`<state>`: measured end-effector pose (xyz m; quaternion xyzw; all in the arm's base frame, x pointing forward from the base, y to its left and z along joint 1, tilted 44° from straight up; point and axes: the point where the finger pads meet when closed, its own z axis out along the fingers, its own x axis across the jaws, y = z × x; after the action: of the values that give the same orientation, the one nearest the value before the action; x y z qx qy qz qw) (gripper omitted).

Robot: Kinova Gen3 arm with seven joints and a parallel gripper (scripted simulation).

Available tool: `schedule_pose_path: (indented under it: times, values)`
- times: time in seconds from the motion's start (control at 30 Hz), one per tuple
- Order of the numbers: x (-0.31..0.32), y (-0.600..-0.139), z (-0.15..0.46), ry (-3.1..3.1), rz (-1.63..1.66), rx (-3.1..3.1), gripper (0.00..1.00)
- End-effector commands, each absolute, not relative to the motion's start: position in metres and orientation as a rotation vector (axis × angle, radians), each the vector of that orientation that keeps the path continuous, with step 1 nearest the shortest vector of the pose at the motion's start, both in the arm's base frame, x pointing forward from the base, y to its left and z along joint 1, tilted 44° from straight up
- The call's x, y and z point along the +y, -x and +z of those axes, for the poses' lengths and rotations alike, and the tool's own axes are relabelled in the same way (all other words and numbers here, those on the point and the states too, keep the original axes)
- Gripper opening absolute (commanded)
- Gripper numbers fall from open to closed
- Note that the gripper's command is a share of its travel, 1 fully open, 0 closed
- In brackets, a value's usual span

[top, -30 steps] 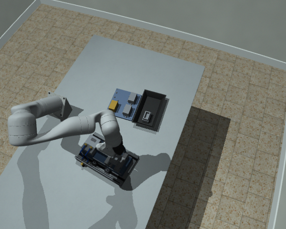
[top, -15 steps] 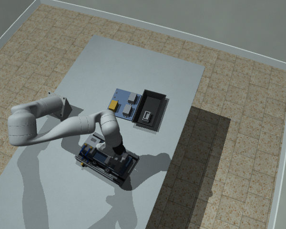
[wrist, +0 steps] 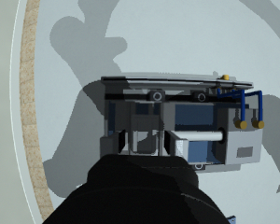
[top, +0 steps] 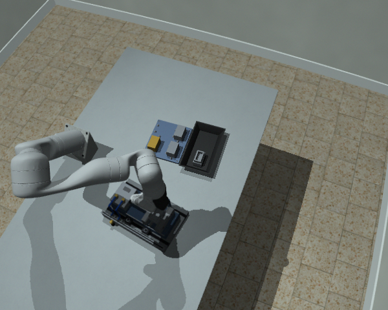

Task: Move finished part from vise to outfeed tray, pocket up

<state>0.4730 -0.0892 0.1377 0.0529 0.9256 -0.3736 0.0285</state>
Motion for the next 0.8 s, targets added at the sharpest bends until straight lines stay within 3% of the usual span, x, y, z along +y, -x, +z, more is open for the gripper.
schedule_pose_path:
  times: [0.0, 0.77]
  values:
    - [-0.0891, -0.4733, 0.1375, -0.162, -1.152, 2.856, 1.00]
    - [-0.0937, -0.4734, 0.1327, -0.162, -1.152, 2.856, 1.00]
